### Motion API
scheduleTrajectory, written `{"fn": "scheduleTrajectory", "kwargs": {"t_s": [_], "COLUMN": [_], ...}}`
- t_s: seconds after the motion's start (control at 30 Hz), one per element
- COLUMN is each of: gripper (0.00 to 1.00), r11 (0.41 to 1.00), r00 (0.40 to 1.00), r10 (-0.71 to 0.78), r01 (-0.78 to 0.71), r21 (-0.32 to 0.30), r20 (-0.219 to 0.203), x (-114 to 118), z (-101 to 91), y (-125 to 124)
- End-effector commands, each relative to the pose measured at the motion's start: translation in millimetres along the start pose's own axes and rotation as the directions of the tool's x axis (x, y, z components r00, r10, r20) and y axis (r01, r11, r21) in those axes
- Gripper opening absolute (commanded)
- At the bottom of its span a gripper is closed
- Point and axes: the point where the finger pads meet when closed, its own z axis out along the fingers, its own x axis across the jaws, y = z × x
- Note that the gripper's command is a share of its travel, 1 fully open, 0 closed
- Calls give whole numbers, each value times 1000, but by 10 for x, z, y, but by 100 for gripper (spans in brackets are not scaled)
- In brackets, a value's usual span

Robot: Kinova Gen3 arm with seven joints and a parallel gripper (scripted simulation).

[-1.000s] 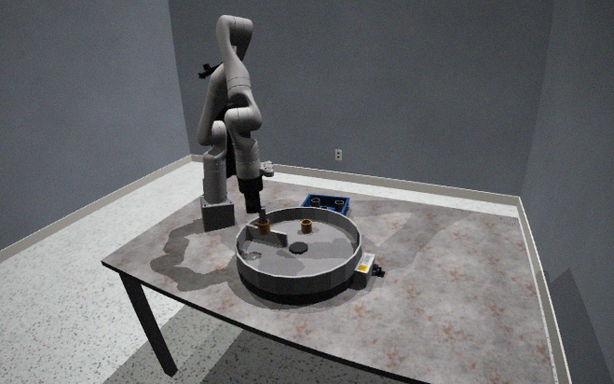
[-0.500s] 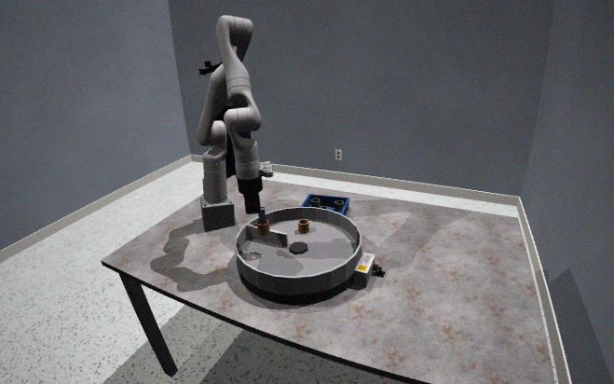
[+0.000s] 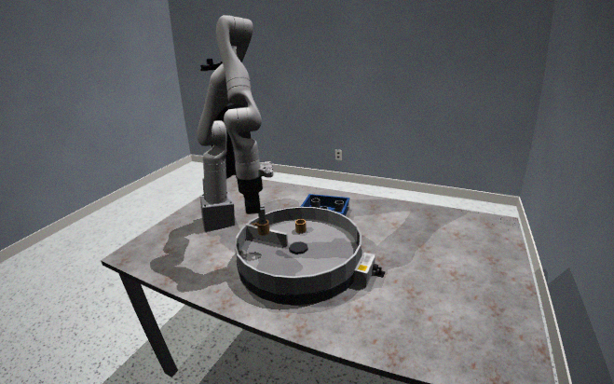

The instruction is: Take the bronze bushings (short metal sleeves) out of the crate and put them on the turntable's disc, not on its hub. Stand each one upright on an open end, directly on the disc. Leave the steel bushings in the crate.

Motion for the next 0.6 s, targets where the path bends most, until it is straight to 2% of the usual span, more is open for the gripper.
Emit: {"fn": "scheduleTrajectory", "kwargs": {"t_s": [0.0,0.4,0.57], "gripper": [0,0,0], "r11": [1000,1000,1000], "r00": [1000,1000,1000], "r10": [0,0,0], "r01": [0,0,0], "r21": [1,1,1], "r20": [-2,-2,-2], "x": [5,5,9], "z": [-6,-3,199], "y": [-2,-2,0]}}
